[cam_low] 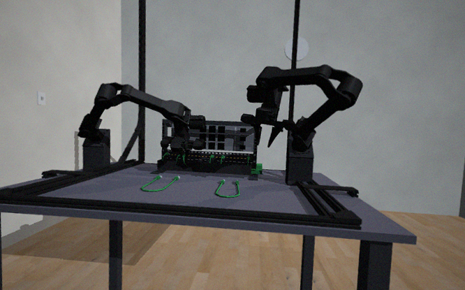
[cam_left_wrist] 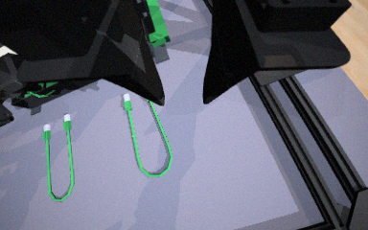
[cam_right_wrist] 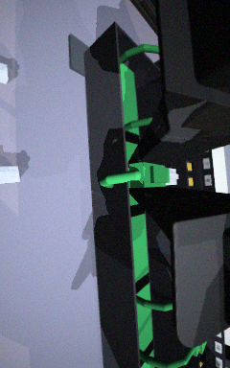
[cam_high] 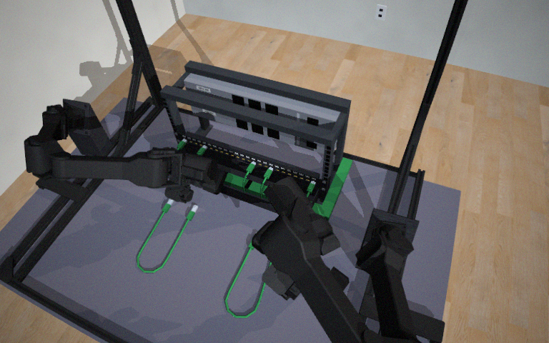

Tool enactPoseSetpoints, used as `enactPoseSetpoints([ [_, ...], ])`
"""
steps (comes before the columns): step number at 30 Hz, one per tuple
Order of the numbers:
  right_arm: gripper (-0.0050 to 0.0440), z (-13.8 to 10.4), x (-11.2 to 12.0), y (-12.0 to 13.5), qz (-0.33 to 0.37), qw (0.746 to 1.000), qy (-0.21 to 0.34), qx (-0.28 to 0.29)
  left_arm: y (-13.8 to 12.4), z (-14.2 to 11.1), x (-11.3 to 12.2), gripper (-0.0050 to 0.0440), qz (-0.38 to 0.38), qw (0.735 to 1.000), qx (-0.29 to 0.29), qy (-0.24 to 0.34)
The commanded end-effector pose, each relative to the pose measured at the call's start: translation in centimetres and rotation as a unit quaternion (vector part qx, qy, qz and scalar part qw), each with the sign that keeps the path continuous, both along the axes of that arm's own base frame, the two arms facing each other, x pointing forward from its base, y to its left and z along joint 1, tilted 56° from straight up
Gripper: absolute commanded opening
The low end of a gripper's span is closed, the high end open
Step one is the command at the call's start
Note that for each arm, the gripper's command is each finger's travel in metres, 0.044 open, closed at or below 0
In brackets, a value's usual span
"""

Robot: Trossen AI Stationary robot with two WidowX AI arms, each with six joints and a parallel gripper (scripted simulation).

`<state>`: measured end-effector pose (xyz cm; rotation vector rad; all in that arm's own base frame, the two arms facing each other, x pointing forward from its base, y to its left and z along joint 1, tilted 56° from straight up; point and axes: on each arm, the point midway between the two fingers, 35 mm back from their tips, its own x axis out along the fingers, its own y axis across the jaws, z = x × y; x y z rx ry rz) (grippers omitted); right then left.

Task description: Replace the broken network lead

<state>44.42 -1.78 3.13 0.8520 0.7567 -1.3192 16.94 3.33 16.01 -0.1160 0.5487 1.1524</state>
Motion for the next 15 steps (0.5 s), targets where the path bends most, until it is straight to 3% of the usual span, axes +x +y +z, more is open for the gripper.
enactPoseSetpoints([
  [1,0.0055,0.7,0.2,0.1,0.003,1.000,-0.006,0.001,0.0,0.0,0.0,0.0176,0.000,1.000,0.000,0.000],
  [8,0.0055,0.7,0.2,0.1,0.003,1.000,-0.006,0.001,0.0,0.0,0.0,0.0176,0.000,1.000,0.000,0.000],
  [9,0.0055,1.6,-1.6,-3.8,0.000,1.000,-0.002,0.000,0.0,0.0,0.0,0.0176,0.000,1.000,0.000,0.000],
  [15,0.0055,1.6,-1.6,-3.8,0.000,1.000,-0.002,0.000,0.0,0.0,0.0,0.0176,0.000,1.000,0.000,0.000],
])
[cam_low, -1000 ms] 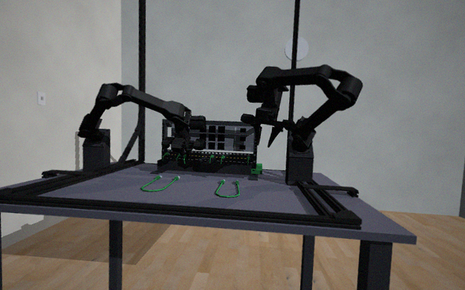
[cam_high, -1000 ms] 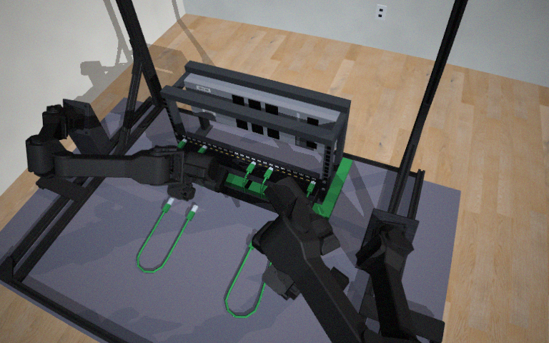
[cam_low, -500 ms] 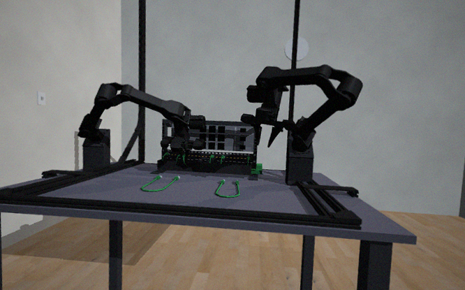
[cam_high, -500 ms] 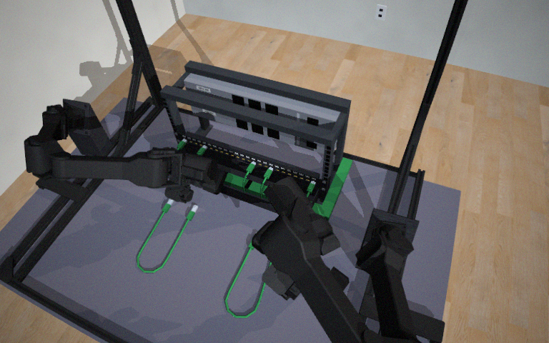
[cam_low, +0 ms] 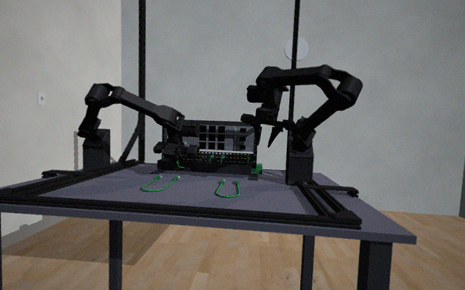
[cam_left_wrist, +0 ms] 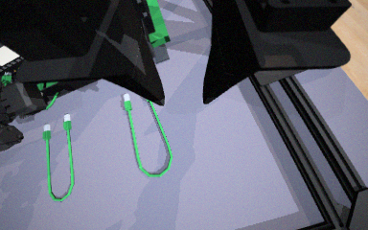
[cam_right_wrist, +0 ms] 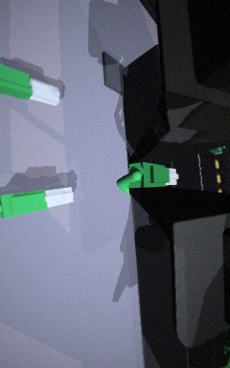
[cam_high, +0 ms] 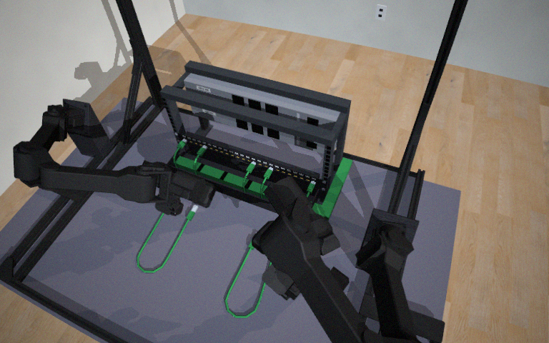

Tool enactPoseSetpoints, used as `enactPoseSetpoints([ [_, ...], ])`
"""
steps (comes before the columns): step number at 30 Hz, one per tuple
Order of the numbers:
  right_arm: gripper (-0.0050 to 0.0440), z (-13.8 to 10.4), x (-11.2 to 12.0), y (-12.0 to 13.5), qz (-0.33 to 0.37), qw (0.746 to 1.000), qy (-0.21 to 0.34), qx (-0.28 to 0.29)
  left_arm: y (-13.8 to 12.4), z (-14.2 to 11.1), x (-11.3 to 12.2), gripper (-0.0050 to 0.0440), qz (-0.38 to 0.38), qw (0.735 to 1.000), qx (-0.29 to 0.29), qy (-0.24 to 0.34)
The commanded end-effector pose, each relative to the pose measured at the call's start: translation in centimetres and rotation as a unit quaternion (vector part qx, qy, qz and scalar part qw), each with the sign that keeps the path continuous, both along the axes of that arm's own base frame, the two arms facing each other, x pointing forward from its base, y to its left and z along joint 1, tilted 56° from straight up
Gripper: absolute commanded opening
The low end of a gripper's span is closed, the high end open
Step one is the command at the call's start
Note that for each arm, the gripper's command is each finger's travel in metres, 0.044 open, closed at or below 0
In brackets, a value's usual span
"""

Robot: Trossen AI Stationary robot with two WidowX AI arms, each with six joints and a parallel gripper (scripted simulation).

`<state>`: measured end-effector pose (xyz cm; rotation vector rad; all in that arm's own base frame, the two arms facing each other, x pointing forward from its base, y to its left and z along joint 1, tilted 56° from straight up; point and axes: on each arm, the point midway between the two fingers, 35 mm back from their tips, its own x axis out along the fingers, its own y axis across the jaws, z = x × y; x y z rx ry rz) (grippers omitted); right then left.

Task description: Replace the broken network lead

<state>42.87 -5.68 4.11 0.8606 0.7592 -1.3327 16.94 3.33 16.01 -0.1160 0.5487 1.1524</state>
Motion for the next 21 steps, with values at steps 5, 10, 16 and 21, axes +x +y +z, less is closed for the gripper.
enactPoseSetpoints([
  [5,0.0055,0.7,-0.1,0.1,0.007,1.000,-0.005,-0.002,0.0,0.0,0.0,0.0176,0.000,1.000,0.000,0.000],
  [10,0.0055,0.7,-0.1,0.1,0.007,1.000,-0.005,-0.002,0.0,0.0,0.0,0.0176,0.000,1.000,0.000,0.000],
  [16,0.0055,-1.5,-0.1,1.3,0.006,1.000,0.001,0.001,0.0,0.0,0.0,0.0176,0.000,1.000,0.000,0.000],
  [21,0.0055,-1.5,-0.1,1.3,0.006,1.000,0.001,0.001,0.0,0.0,0.0,0.0176,0.000,1.000,0.000,0.000],
])
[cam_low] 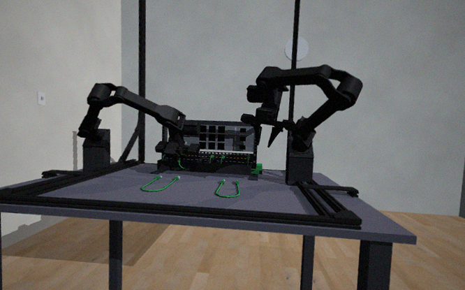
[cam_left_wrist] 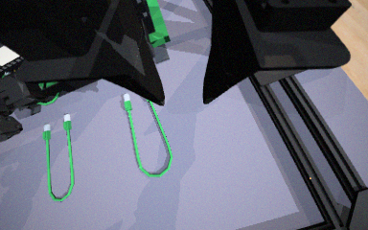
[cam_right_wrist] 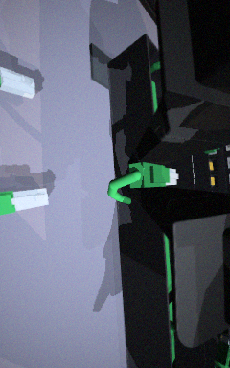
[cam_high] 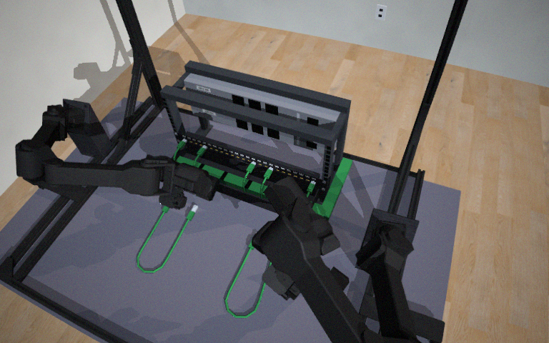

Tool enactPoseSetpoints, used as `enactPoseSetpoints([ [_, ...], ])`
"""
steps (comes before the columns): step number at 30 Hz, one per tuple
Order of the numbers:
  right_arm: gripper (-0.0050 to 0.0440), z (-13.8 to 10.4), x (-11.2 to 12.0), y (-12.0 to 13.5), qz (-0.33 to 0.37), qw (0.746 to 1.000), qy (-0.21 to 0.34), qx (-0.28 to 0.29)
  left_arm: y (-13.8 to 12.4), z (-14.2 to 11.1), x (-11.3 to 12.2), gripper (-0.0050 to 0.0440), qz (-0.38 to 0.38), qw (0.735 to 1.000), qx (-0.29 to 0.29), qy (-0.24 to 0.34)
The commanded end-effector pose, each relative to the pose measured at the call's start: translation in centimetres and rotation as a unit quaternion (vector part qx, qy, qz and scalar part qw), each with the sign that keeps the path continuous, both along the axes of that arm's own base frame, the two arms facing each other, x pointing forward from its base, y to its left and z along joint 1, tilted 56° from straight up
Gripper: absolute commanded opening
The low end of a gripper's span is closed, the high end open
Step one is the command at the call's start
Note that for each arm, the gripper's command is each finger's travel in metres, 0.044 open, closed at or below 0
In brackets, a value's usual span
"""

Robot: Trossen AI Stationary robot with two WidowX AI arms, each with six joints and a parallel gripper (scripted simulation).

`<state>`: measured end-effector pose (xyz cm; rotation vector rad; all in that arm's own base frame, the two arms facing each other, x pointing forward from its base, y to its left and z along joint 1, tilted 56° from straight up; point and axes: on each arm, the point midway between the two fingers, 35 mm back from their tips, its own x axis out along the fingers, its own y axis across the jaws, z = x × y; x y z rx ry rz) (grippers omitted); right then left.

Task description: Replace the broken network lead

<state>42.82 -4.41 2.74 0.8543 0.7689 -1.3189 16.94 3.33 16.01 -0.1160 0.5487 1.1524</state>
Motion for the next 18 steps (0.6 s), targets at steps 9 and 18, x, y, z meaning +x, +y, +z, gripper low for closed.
enactPoseSetpoints([
  [9,0.0055,-1.5,0.3,-2.0,0.000,1.000,0.001,0.000,0.0,0.0,0.0,0.0176,0.000,1.000,0.000,0.000],
  [18,0.0055,-1.5,0.3,-2.0,0.000,1.000,0.001,0.000,0.0,0.0,0.0,0.0176,0.000,1.000,0.000,0.000],
])
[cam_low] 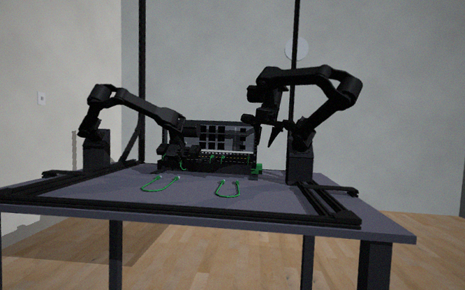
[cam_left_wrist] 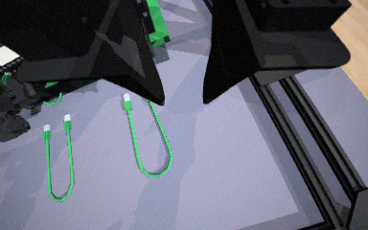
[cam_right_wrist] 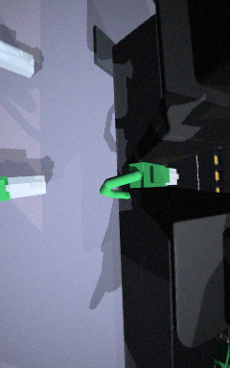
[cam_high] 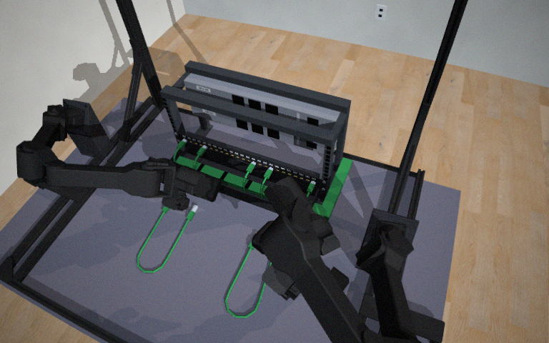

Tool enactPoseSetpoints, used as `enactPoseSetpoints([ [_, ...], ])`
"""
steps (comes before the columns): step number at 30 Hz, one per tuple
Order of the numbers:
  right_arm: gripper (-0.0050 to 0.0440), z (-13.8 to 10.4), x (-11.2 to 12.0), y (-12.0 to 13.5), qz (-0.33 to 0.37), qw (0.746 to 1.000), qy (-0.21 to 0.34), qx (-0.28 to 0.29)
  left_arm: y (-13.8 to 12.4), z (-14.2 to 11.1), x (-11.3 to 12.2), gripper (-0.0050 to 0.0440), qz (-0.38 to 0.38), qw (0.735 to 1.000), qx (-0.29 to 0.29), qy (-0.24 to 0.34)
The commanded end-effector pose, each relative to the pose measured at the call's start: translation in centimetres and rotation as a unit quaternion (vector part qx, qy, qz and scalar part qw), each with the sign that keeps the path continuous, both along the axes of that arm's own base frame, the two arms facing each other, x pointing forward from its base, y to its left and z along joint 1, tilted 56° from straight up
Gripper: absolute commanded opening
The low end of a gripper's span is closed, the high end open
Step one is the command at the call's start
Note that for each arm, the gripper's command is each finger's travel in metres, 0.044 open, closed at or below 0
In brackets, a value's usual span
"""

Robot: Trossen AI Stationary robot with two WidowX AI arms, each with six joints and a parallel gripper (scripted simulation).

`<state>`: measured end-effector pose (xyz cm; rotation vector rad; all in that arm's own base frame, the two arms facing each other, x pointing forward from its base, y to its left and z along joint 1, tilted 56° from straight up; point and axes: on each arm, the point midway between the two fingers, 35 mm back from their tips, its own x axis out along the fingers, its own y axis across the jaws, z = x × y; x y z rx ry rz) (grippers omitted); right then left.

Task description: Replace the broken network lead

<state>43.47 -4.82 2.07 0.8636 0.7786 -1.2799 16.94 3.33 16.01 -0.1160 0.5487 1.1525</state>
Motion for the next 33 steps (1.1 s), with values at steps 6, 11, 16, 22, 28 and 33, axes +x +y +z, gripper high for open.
enactPoseSetpoints([
  [6,0.0055,-1.32,-0.10,-2.13,0.000,1.000,0.000,0.000,0.00,0.00,0.00,0.0176,0.000,1.000,0.000,0.000],
  [11,0.0055,-1.32,-0.10,-2.13,0.000,1.000,0.000,0.000,0.00,0.00,0.00,0.0176,0.000,1.000,0.000,0.000],
  [16,0.0055,-1.32,-0.10,-2.13,0.000,1.000,0.000,0.000,0.00,0.00,0.00,0.0176,0.000,1.000,0.000,0.000],
  [22,0.0055,-1.32,-0.10,-2.13,0.000,1.000,0.000,0.000,0.00,0.00,0.00,0.0176,0.000,1.000,0.000,0.000],
  [28,0.0055,-1.39,0.05,-2.05,0.023,1.000,-0.011,0.012,0.00,0.00,0.00,0.0176,0.000,1.000,0.000,0.000],
  [33,0.0055,-1.39,0.05,-2.05,0.023,1.000,-0.011,0.012,0.00,0.00,0.00,0.0176,0.000,1.000,0.000,0.000],
])
